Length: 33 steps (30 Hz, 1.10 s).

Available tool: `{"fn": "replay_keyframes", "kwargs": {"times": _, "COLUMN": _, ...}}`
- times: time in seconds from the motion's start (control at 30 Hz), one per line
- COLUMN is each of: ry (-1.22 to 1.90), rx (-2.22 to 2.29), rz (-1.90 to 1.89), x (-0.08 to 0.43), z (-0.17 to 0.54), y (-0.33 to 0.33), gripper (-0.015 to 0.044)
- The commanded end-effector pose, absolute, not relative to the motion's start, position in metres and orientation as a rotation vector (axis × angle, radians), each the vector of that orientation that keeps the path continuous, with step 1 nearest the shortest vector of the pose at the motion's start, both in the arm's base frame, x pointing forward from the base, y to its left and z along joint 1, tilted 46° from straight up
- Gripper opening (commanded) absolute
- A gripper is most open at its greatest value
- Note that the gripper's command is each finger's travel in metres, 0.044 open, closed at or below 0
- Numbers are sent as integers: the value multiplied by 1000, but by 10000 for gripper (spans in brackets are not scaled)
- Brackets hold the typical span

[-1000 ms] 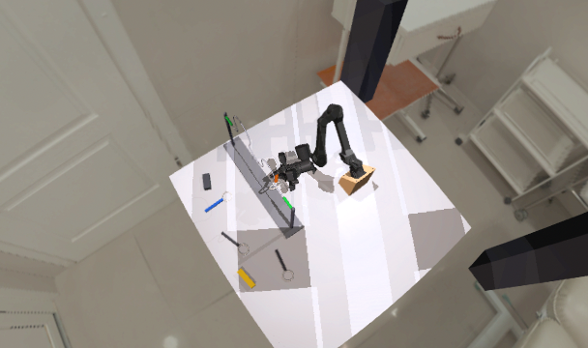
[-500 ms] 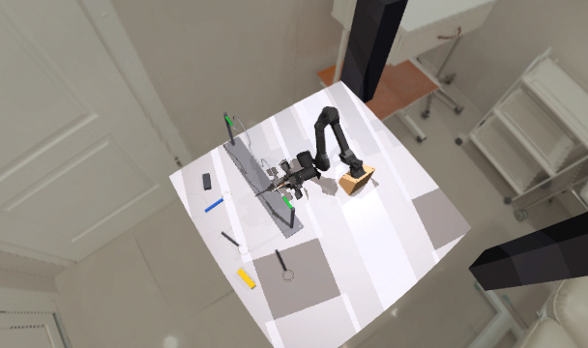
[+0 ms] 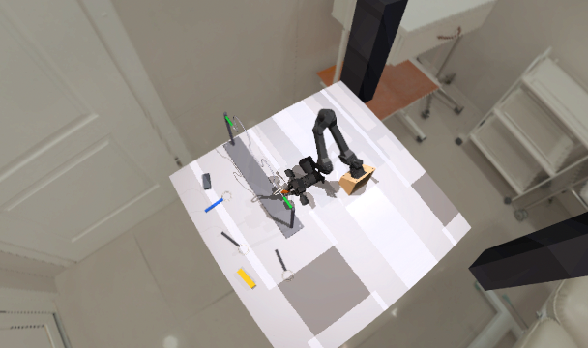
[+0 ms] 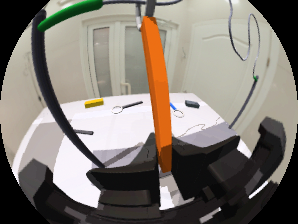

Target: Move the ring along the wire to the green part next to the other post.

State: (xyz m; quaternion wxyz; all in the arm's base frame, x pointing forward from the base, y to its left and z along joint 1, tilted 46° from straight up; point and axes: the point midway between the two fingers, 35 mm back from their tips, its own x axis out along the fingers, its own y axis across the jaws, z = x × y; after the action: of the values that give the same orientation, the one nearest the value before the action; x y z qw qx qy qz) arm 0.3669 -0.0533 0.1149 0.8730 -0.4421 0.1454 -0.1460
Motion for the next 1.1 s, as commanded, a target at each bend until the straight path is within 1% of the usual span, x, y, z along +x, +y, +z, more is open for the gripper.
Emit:
{"fn": "replay_keyframes", "kwargs": {"times": 0.0, "ry": 311, "rx": -874, "rz": -294, "x": 366, "z": 106, "y": -45, "gripper": -150}}
{"fn": "replay_keyframes", "kwargs": {"times": 1.07, "ry": 316, "rx": -820, "rz": -281, "x": 366, "z": 78, "y": -19, "gripper": -150}}
